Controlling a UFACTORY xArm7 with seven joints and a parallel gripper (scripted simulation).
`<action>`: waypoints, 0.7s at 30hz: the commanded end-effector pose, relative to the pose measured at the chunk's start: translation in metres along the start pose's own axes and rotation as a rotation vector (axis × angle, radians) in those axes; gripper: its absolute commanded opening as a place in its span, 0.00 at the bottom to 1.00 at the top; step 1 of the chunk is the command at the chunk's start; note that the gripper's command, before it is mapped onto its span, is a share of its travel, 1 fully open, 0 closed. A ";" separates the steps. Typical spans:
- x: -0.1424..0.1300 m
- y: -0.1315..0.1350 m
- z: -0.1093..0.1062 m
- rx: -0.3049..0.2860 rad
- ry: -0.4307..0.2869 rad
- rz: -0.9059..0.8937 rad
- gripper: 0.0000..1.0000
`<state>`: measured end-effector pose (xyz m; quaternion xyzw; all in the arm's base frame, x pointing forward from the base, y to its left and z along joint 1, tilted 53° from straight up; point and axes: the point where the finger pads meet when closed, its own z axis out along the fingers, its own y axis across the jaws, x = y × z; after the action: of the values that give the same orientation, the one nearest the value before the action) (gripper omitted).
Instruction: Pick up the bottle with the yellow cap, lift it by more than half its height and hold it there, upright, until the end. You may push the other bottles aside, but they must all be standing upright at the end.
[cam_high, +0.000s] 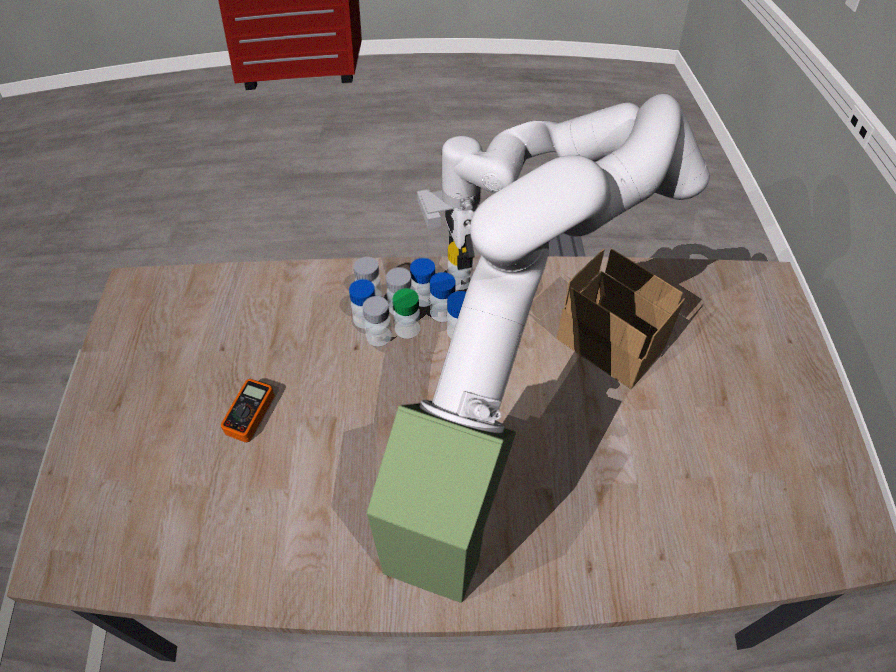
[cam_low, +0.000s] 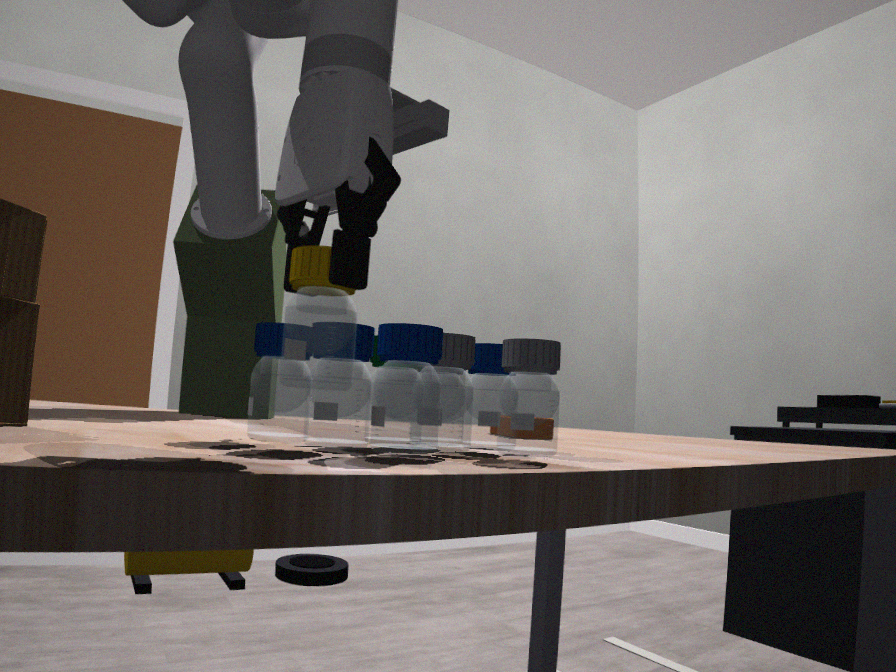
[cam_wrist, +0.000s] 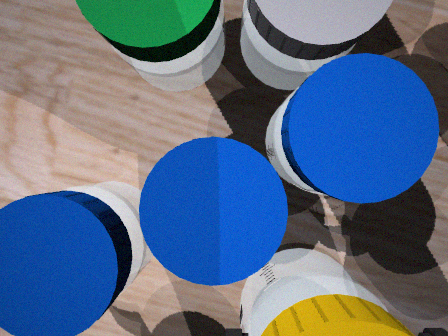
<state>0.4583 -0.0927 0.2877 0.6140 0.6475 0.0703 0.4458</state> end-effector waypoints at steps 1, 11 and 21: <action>0.000 0.001 -0.008 -0.002 0.001 0.000 0.00; 0.000 0.001 -0.011 -0.002 0.000 0.000 0.00; 0.000 0.001 -0.009 -0.002 0.000 0.000 0.00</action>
<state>0.4526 -0.0891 0.2926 0.6142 0.6475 0.0701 0.4457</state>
